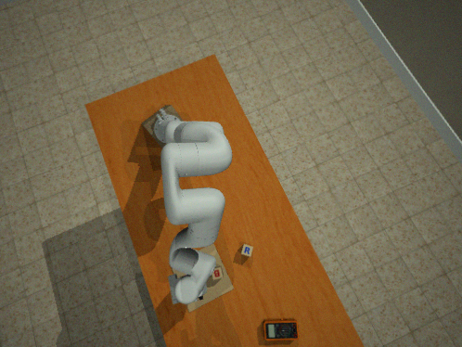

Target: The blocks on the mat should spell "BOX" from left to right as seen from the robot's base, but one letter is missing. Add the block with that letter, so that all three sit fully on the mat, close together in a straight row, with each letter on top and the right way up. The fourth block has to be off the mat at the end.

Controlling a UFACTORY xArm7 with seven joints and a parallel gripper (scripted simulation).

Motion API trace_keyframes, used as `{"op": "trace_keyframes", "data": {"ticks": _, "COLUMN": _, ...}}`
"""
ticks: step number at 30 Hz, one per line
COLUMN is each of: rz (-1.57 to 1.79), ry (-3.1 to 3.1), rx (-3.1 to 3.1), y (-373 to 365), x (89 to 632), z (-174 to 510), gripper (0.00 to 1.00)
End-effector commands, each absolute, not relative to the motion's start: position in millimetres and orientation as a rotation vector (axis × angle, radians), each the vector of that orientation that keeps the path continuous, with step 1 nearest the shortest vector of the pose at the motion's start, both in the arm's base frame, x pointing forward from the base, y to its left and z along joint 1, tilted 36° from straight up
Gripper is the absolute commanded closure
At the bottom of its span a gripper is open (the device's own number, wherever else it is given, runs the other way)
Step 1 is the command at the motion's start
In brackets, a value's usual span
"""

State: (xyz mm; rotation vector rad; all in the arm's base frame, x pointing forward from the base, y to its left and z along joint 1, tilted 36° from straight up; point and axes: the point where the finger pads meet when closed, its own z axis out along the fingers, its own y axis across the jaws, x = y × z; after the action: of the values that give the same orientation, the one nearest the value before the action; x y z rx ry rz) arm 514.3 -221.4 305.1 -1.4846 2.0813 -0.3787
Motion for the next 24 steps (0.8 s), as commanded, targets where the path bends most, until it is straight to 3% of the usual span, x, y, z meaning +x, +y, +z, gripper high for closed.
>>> {"op": "trace_keyframes", "data": {"ticks": 1, "rz": -0.384, "ry": 2.08, "rx": -1.483, "y": -221.1, "x": 525.9, "z": 292.2, "gripper": 0.59}}
{"op": "trace_keyframes", "data": {"ticks": 24, "rz": -0.384, "ry": 2.08, "rx": -1.483, "y": -220.2, "x": 531.9, "z": 283.9, "gripper": 0.59}}
